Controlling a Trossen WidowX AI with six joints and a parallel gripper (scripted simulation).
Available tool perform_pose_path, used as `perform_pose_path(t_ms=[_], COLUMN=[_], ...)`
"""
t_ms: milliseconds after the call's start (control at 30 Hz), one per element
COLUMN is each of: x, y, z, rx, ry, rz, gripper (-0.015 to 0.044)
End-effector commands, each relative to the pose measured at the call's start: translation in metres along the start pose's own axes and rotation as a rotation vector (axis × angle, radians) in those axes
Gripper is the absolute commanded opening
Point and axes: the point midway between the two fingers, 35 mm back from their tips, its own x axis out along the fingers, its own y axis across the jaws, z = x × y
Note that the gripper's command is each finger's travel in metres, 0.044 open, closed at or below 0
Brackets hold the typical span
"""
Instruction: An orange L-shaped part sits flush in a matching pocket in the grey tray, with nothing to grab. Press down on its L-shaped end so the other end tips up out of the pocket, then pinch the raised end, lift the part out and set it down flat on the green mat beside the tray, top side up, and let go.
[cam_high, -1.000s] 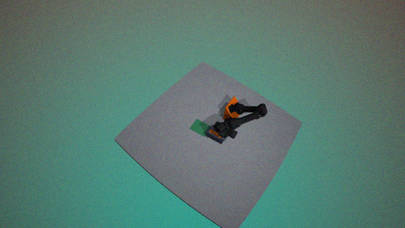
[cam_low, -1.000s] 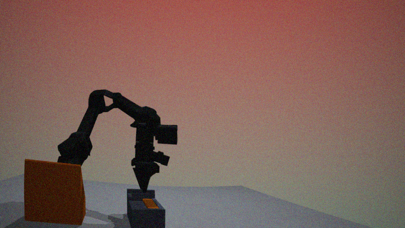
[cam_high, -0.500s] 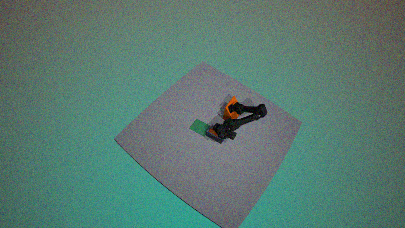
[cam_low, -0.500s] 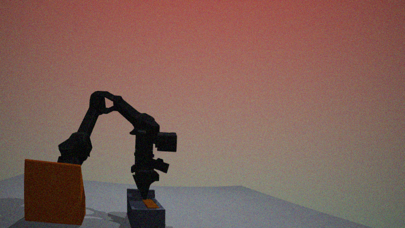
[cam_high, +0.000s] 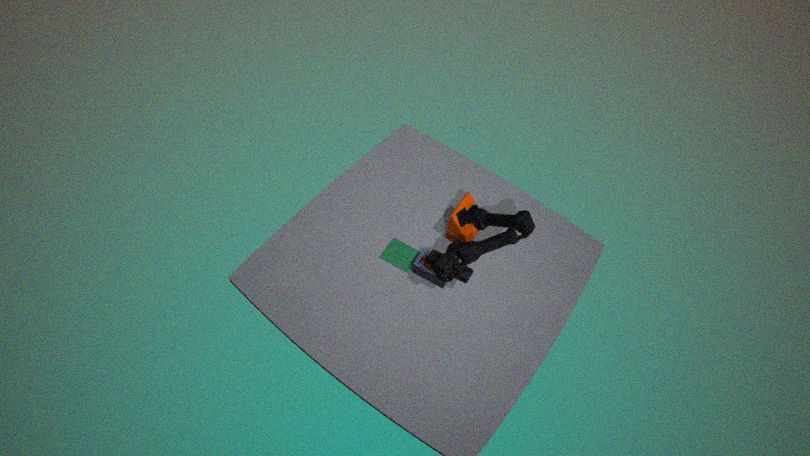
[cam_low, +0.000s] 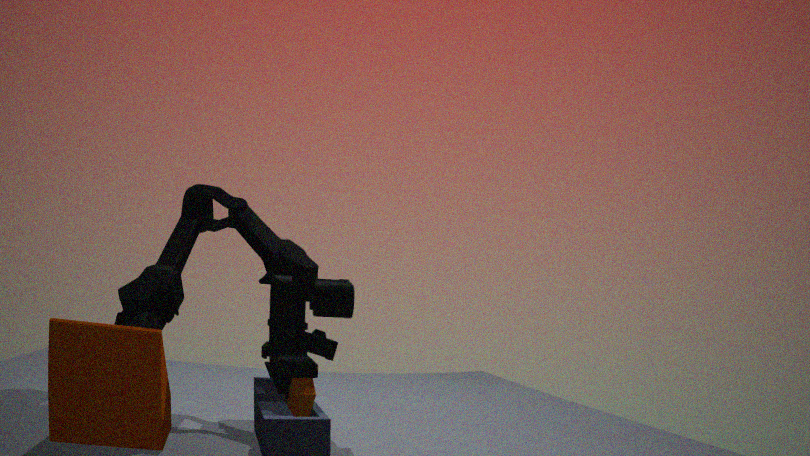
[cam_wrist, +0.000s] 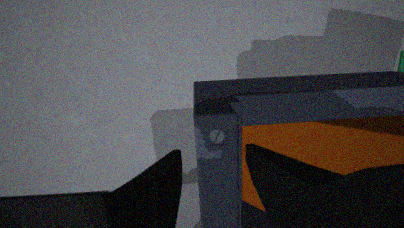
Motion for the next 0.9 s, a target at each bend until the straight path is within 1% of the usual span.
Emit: perform_pose_path(t_ms=[0, 633, 867], x=[0.004, 0.002, -0.008], y=[-0.001, 0.0, 0.009], z=[-0.004, -0.001, -0.003], rx=[0.01, 0.002, 0.008], ry=[0.007, 0.001, 0.006], rz=[0.001, 0.002, 0.001], gripper=[0.018, 0.018, 0.018])
